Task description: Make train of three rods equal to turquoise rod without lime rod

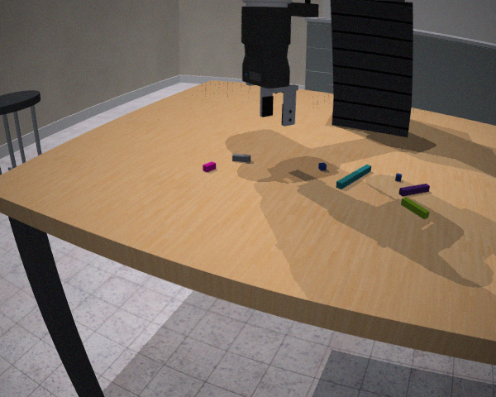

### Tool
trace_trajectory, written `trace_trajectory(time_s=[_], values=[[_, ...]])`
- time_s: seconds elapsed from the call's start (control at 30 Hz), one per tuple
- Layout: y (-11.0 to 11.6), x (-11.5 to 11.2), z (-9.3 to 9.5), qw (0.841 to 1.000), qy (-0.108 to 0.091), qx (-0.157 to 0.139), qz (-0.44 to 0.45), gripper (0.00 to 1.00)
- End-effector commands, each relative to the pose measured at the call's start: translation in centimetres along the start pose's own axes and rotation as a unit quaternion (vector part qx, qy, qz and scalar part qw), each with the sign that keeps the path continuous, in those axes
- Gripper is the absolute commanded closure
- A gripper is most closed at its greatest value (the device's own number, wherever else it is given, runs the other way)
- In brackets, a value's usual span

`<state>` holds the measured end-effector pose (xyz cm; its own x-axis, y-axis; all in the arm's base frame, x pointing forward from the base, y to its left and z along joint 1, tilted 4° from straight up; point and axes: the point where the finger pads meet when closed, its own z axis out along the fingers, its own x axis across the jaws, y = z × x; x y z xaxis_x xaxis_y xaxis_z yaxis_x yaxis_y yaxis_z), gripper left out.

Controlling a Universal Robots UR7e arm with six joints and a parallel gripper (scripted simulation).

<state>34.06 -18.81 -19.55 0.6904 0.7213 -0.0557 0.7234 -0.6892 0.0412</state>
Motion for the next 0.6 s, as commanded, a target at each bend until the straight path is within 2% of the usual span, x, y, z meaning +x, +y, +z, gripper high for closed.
trace_trajectory(time_s=[0.0, 0.17, 0.57], values=[[0.9, -0.8, 0.2, 0.996, 0.0, 0.0, 0.084, 0.0], [1.2, -1.2, 0.3, 0.993, 0.0, 0.0, 0.118, 0.0], [2.8, -3.1, 0.6, 0.963, 0.0, -0.001, 0.269, 0.0]])
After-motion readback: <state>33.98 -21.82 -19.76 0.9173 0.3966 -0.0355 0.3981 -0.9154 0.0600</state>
